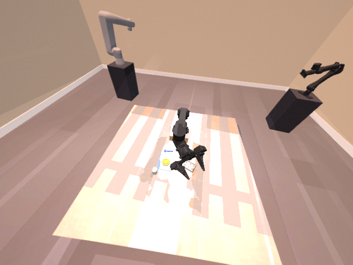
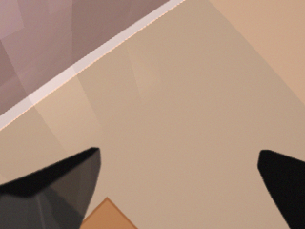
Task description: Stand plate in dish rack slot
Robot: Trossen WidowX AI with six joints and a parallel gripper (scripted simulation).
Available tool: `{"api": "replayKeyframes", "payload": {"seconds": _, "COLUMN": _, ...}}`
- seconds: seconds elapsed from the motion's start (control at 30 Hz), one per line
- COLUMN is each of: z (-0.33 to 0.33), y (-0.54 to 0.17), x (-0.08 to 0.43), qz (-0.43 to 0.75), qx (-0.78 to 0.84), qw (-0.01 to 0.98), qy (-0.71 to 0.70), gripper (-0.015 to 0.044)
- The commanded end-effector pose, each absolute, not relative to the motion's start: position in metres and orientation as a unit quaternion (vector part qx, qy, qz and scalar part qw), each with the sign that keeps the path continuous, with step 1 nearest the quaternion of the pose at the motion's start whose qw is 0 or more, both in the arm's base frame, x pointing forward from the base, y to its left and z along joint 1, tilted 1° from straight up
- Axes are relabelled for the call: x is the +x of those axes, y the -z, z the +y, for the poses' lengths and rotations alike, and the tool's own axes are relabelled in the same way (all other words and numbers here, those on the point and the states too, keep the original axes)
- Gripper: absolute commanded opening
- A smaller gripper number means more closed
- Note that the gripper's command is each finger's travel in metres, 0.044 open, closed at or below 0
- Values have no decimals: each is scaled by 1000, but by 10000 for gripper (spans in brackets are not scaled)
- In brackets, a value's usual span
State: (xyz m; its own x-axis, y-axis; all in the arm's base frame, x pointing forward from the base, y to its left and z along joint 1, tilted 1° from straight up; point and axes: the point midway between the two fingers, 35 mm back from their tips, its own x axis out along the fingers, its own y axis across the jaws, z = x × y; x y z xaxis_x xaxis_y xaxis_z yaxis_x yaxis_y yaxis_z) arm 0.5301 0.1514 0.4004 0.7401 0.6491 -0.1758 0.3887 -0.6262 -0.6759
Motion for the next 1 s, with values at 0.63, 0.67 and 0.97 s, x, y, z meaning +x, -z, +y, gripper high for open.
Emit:
{"api": "replayKeyframes", "payload": {"seconds": 0.63, "z": 109, "y": -337, "x": 524, "qz": -108, "qx": -782, "qw": 518, "qy": -330, "gripper": 400}}
{"api": "replayKeyframes", "payload": {"seconds": 0.67, "z": 107, "y": -334, "x": 523, "qz": -96, "qx": -775, "qw": 528, "qy": -335, "gripper": 400}}
{"api": "replayKeyframes", "payload": {"seconds": 0.97, "z": 85, "y": -303, "x": 512, "qz": 11, "qx": -703, "qw": 609, "qy": -366, "gripper": 400}}
